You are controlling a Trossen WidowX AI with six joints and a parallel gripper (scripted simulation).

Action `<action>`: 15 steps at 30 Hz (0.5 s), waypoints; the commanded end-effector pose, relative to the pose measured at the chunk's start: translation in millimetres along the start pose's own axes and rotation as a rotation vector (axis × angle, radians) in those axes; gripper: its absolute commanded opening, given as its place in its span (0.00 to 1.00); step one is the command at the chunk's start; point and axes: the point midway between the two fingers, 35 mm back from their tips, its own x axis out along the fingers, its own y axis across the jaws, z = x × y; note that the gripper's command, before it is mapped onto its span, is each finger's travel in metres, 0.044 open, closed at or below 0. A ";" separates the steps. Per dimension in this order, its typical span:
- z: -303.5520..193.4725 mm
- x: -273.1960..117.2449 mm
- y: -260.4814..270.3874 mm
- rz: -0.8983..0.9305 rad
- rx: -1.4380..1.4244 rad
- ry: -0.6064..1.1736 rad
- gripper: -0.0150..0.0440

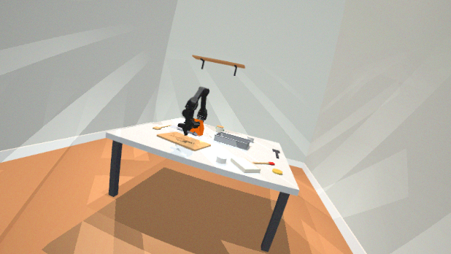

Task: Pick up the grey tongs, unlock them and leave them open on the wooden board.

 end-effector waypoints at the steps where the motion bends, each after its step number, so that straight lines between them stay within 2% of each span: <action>1: 0.7 3.3 0.4 -0.003 0.004 -0.005 0.00; 4: 0.7 3.6 0.4 -0.003 0.004 -0.005 0.00; 15: -0.5 4.8 1.4 0.004 0.000 0.001 0.49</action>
